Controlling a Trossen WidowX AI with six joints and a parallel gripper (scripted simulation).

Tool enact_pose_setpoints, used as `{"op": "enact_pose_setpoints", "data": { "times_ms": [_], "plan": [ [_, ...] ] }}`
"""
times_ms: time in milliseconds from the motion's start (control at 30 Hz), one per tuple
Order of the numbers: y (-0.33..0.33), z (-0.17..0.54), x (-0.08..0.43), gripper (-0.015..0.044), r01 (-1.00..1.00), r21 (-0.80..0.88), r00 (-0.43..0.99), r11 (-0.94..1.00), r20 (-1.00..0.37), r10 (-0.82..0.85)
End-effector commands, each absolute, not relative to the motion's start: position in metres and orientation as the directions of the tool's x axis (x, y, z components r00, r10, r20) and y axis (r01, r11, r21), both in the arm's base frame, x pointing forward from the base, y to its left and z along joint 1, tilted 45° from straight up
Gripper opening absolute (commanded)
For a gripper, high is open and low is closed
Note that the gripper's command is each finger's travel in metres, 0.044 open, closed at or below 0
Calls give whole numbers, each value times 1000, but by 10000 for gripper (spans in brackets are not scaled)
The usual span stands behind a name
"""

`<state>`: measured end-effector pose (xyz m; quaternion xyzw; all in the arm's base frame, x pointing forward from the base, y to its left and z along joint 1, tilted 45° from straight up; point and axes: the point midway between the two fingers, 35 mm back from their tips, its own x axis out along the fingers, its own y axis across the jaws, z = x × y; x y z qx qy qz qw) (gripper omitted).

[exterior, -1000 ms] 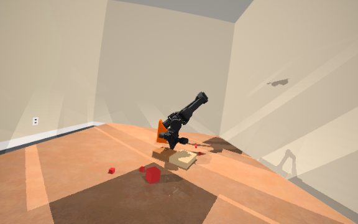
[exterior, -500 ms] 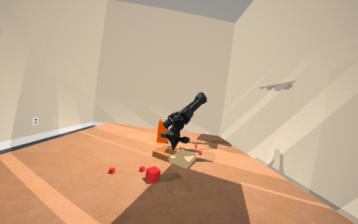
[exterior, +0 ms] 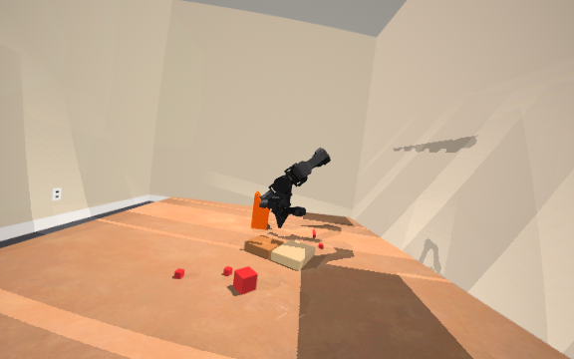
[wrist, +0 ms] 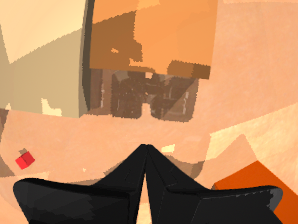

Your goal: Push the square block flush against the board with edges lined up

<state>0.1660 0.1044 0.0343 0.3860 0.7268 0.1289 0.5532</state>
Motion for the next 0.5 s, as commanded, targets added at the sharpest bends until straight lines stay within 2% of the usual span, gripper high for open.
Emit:
{"op": "enact_pose_setpoints", "data": {
  "times_ms": [0, 467],
  "plan": [
    [104, 33, 168, 0, 400, 621, -89, 673, -705, 703],
    [82, 15, 193, 0, -59, 700, -83, 712, -714, 695]
  ]
}}
